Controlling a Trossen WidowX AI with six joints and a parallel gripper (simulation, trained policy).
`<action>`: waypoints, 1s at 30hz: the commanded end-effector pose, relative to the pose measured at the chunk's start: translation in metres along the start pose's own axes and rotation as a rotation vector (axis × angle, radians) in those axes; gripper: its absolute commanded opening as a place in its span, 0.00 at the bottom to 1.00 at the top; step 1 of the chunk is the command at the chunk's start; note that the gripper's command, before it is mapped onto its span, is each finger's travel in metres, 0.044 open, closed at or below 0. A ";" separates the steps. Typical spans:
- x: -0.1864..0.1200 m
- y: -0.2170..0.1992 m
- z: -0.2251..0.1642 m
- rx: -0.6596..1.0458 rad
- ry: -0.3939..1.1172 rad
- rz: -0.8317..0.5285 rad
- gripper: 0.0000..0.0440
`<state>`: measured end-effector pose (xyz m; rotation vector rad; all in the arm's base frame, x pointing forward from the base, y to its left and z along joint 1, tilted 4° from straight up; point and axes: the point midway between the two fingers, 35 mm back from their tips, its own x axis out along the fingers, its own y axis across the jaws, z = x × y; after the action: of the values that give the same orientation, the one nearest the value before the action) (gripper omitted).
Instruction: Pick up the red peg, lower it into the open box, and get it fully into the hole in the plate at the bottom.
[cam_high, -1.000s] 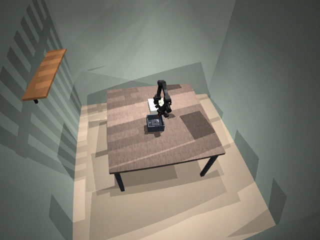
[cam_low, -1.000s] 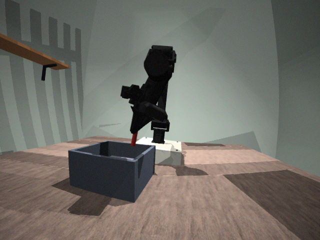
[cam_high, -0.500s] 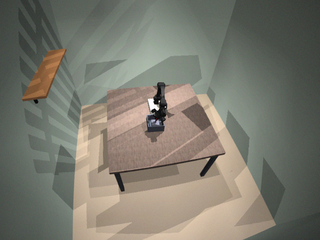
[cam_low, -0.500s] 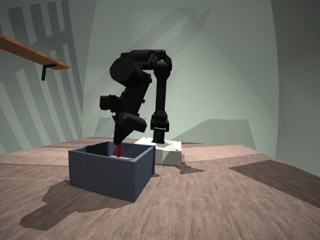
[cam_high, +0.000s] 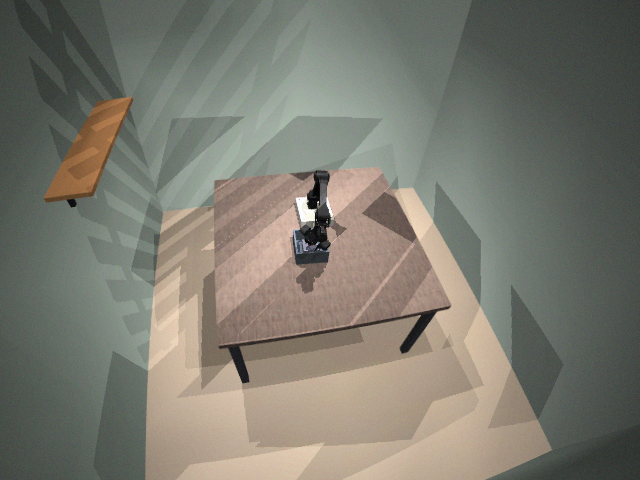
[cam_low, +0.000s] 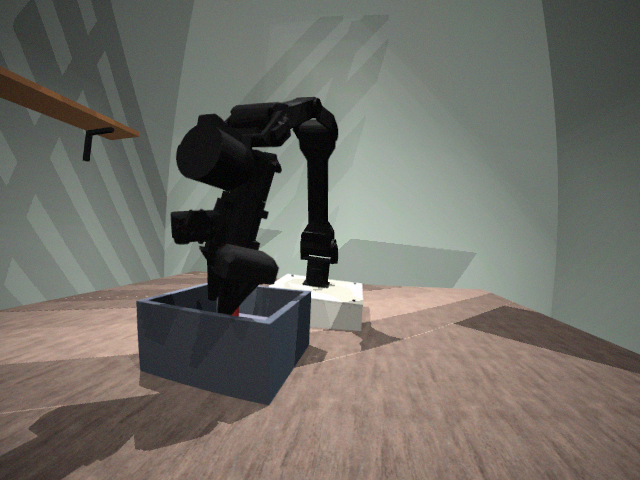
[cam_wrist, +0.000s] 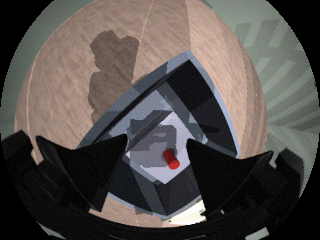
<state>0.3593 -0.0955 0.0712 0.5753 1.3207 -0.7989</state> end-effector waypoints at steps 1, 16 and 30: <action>-0.002 0.009 0.006 -0.013 0.018 0.026 0.88; -0.023 0.058 0.030 -0.055 0.005 0.192 1.00; -0.023 0.058 0.030 -0.056 0.005 0.193 1.00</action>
<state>0.3661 -0.1019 0.0821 0.6046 1.4487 -0.7522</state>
